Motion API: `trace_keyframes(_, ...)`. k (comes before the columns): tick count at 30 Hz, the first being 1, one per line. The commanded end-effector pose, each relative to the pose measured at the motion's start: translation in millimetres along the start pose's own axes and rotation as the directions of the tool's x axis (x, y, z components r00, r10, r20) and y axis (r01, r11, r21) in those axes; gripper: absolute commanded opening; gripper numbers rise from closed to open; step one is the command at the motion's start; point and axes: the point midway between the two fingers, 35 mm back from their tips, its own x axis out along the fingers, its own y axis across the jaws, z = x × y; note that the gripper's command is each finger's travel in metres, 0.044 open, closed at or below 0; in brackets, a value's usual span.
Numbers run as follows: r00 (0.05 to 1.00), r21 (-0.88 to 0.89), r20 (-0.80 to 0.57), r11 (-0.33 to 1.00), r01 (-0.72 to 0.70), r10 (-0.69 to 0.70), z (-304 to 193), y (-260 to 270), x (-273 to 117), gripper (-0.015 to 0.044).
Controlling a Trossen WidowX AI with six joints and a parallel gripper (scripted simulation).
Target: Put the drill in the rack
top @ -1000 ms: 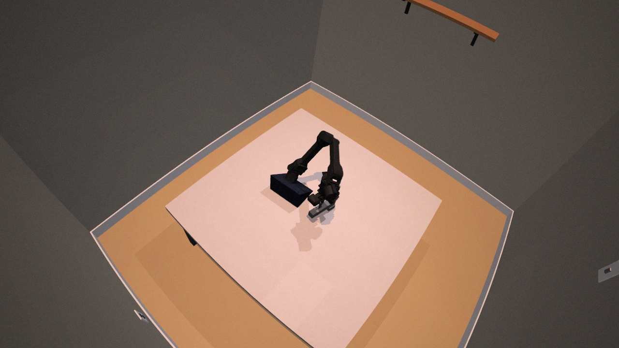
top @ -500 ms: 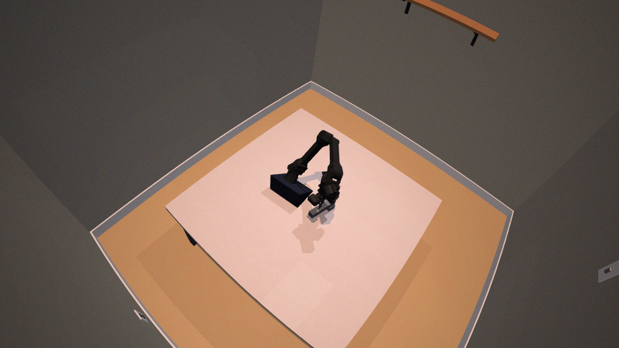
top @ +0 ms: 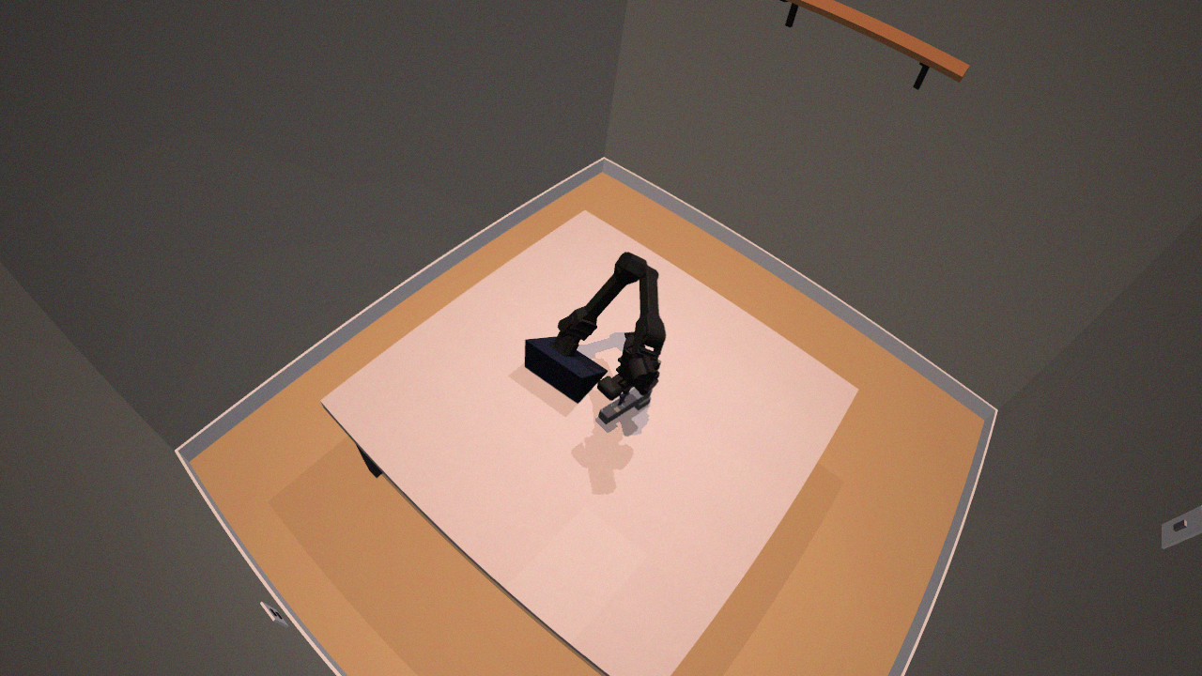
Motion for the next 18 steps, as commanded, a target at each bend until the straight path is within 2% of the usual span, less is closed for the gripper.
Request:
trace_keyframes(1, 0.999, 0.020, -0.051, 1.000, -0.018, 0.019, -9.0, 0.0, 17.3, 0.0000)
trace_keyframes(18, 0.999, 0.020, -0.051, 1.000, -0.018, 0.019, -9.8, -0.2, 23.0, 0.0000)
